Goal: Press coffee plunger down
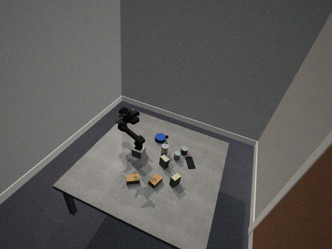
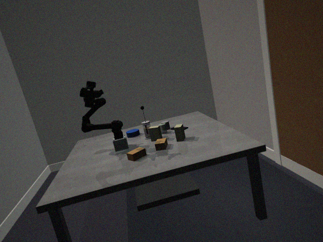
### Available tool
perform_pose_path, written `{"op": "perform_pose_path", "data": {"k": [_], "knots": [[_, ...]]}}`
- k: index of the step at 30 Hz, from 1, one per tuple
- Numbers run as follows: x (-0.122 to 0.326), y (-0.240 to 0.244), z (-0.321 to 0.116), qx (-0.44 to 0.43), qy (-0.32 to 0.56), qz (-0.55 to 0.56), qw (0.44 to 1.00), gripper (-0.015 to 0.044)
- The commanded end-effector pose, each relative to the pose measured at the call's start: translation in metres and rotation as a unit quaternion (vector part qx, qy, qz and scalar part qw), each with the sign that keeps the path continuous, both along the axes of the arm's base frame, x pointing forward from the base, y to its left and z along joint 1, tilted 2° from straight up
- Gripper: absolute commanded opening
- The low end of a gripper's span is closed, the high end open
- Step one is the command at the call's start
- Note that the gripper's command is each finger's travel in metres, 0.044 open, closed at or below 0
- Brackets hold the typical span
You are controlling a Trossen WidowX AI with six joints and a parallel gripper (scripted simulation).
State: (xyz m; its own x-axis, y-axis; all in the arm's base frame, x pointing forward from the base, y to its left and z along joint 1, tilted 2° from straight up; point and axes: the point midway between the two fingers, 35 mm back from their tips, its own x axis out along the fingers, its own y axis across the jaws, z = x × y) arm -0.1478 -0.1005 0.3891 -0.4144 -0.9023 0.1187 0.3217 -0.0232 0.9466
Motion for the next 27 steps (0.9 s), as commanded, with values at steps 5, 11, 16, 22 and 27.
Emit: {"op": "perform_pose_path", "data": {"k": [5,11,16,22,27], "knots": [[0.018,-0.009,0.021,-0.02,0.064,0.015,0.998,0.044],[0.078,-0.022,0.066,-0.094,0.231,0.074,0.966,0.044],[0.155,-0.023,0.084,-0.157,0.351,0.176,0.907,0.044],[0.232,-0.007,0.079,-0.212,0.444,0.293,0.82,0.044],[0.284,0.016,0.059,-0.244,0.499,0.392,0.733,0.044]]}}
